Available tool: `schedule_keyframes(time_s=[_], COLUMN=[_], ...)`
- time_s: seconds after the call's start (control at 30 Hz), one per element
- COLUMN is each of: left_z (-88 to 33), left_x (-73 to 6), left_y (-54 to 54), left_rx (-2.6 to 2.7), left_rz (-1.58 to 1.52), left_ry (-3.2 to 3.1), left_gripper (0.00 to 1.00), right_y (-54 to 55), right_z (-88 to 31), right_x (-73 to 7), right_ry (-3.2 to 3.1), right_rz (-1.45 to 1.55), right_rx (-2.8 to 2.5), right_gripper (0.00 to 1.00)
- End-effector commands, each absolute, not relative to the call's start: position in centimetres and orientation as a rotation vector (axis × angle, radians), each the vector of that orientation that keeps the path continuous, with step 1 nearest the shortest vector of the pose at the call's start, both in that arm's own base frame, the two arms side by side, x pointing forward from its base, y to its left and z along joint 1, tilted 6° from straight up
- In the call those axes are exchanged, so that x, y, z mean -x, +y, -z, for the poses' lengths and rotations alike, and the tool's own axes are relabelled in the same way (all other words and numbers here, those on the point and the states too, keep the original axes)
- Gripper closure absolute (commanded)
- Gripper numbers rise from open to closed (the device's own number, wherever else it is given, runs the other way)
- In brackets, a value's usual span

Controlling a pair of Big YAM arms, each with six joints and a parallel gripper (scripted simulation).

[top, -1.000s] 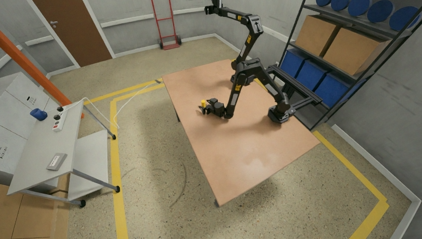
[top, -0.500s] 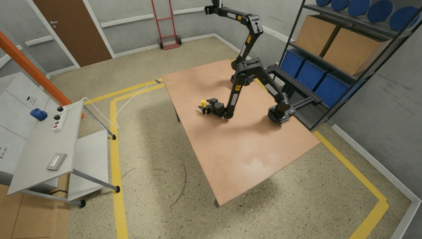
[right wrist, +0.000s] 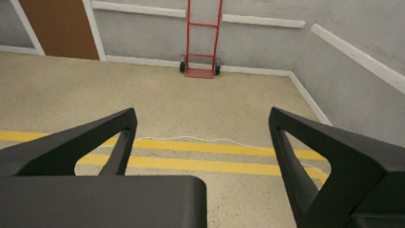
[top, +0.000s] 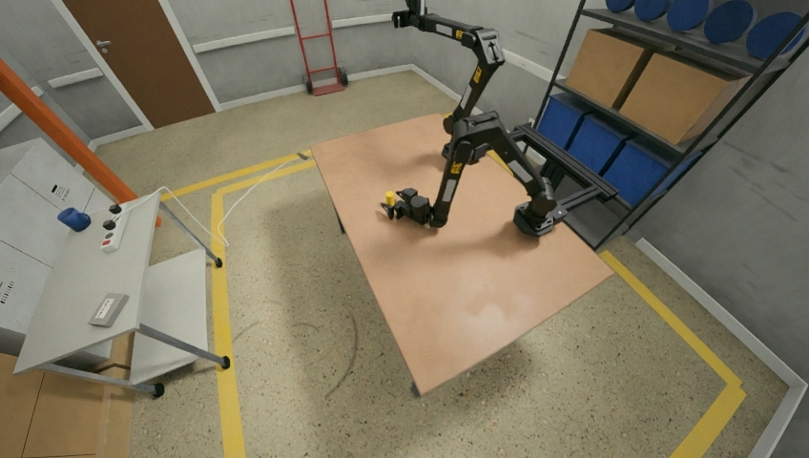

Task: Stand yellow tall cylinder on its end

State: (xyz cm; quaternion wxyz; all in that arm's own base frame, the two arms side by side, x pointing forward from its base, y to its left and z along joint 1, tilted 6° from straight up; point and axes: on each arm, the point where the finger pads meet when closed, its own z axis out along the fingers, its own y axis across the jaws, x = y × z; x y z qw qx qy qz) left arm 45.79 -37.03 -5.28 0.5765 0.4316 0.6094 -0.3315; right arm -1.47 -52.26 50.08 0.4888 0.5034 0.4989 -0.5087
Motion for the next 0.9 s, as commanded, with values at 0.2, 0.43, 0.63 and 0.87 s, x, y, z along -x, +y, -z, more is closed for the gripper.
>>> schedule_keyframes(time_s=[0.2,0.43,0.63,0.87], left_z=[3.73,3.73,3.72,2.81], left_x=[-47.10,-47.10,-47.10,-46.44], left_y=[-37.15,-37.15,-37.15,-36.30], left_rx=[-0.987,-0.987,-0.986,-0.985], left_rz=[0.771,0.771,0.771,0.770], left_ry=[1.381,1.381,1.381,1.386], left_gripper=[0.00,0.00,0.00,0.00], right_y=[-51.68,-51.68,-51.68,-51.68], right_z=[-53.69,-53.69,-53.69,-53.69], right_x=[1.95,1.95,1.95,1.95], right_ry=[1.140,1.140,1.140,1.140], right_rz=[1.270,1.270,1.270,1.270], right_rx=[-1.182,-1.182,-1.182,-1.182], right_gripper=[0.00,0.00,0.00,0.00])
